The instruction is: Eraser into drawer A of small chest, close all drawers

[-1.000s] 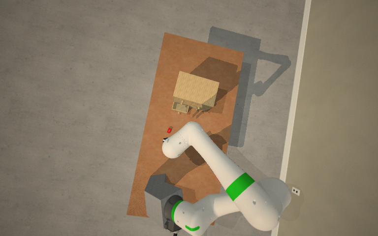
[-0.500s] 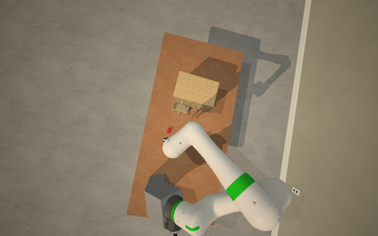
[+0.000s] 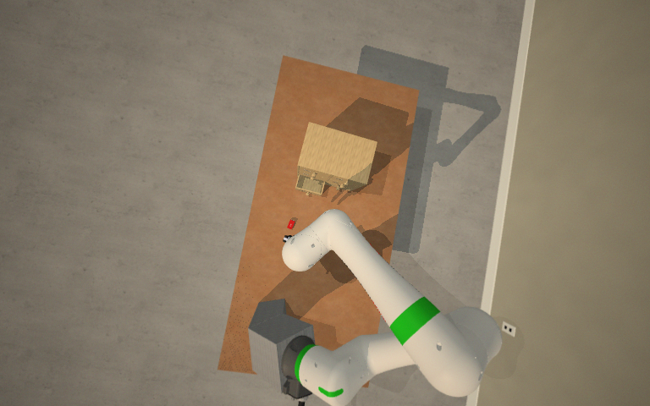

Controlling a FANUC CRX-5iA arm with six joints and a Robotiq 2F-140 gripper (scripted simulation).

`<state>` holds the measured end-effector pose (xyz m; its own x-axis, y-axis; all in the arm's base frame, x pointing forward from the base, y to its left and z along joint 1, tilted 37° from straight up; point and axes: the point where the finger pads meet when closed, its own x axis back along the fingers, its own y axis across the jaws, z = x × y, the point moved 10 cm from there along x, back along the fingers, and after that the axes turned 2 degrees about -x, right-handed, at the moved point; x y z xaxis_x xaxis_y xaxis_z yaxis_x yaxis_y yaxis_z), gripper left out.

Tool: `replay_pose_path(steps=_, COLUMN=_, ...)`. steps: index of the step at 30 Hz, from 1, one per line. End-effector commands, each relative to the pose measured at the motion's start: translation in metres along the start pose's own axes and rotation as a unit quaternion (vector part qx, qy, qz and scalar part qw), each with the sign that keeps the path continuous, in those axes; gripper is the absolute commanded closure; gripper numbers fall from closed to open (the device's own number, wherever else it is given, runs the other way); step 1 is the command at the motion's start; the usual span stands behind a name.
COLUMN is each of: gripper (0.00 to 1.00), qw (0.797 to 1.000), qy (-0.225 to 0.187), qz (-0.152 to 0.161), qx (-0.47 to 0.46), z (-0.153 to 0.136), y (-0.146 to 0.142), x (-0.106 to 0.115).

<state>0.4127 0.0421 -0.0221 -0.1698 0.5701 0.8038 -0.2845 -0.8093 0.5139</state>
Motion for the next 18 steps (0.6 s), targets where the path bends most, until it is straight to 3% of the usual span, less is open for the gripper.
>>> replay_pose_path(steps=1, gripper=0.80, qw=1.000, qy=0.000, qz=0.000, qx=-0.008, z=0.001, y=0.001, x=-0.001)
replay_pose_path(steps=18, gripper=0.80, qw=0.993, qy=0.000, qz=0.000, qx=-0.122, z=0.009, y=0.015, x=-0.013)
